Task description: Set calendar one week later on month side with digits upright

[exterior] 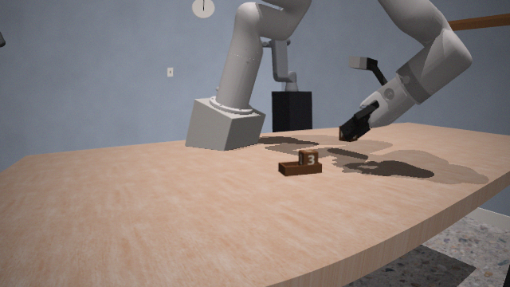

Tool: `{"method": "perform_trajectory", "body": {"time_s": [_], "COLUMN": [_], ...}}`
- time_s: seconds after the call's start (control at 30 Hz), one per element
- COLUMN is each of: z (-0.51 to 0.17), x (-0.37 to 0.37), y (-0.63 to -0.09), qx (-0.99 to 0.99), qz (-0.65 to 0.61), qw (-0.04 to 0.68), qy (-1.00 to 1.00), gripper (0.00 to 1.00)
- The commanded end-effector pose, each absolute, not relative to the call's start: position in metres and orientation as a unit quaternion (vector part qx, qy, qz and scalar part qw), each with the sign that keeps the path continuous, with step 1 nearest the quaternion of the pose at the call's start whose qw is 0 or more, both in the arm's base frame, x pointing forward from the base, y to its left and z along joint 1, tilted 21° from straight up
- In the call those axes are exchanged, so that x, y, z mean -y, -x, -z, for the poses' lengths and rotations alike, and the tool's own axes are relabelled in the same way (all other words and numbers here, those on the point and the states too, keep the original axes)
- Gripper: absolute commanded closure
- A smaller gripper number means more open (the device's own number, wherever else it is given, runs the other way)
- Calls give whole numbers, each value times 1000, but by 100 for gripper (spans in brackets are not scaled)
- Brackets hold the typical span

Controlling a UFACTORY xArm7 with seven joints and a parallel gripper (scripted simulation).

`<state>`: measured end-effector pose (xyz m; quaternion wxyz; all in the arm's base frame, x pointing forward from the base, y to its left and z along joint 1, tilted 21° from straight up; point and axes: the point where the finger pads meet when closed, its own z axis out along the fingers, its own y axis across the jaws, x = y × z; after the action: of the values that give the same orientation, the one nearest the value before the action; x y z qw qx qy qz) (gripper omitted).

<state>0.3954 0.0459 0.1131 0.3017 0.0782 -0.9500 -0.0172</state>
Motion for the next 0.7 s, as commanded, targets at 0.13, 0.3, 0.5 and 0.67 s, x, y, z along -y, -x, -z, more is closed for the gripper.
{"method": "perform_trajectory", "body": {"time_s": [0.13, 0.3, 0.5, 0.67], "z": [-102, -95, -85, -79], "x": [-47, -48, -50, -50], "y": [-401, -403, -407, -409], "qx": [951, 951, 951, 951], "qz": [17, 17, 17, 17], "qw": [300, 300, 300, 300], "qy": [-78, -78, -78, -78], "gripper": [73, 73, 73, 73]}}
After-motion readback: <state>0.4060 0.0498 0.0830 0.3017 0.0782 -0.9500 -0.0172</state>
